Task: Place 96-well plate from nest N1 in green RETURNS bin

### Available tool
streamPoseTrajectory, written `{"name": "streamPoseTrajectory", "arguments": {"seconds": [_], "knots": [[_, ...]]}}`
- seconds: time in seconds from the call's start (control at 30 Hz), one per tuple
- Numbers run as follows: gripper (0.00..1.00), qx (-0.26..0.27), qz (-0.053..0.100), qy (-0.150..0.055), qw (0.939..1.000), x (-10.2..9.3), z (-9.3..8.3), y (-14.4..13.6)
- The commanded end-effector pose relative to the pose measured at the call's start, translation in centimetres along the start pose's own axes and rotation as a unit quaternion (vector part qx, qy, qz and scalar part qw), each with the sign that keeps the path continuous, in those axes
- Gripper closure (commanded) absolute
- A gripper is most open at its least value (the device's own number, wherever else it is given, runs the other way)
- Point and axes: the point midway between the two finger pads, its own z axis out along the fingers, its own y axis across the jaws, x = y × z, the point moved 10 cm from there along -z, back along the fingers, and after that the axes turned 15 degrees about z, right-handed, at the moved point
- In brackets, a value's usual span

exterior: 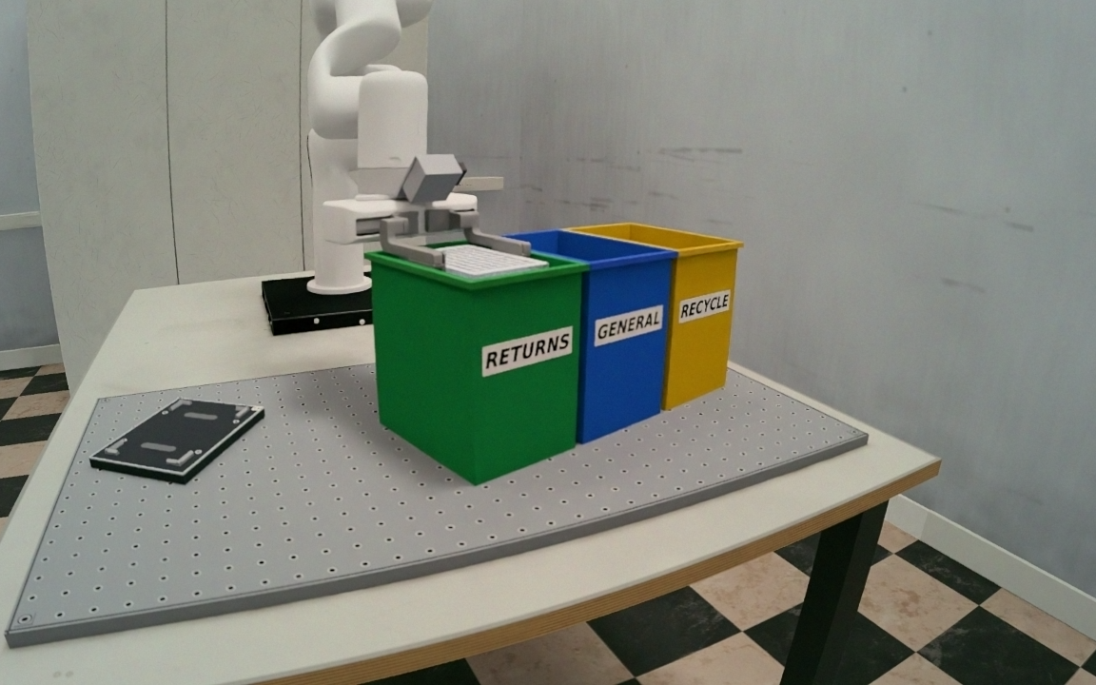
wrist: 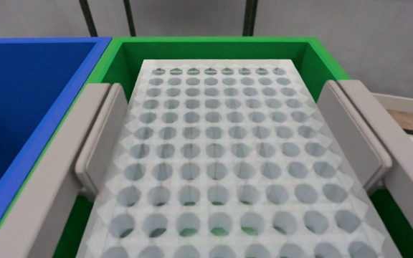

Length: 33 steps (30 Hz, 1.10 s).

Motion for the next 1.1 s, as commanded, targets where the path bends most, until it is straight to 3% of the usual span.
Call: {"name": "streamPoseTrajectory", "arguments": {"seconds": [0.0,0.2,0.23,1.07], "knots": [[1.0,-0.001,0.004,-0.004,1.0,-0.21,0.11,0.02],[1.0,-0.001,0.004,-0.004,1.0,-0.21,0.11,0.01],[0.82,-0.001,0.004,-0.004,1.0,-0.21,0.11,0.01],[0.82,-0.001,0.004,-0.004,1.0,-0.21,0.11,0.01]]}}
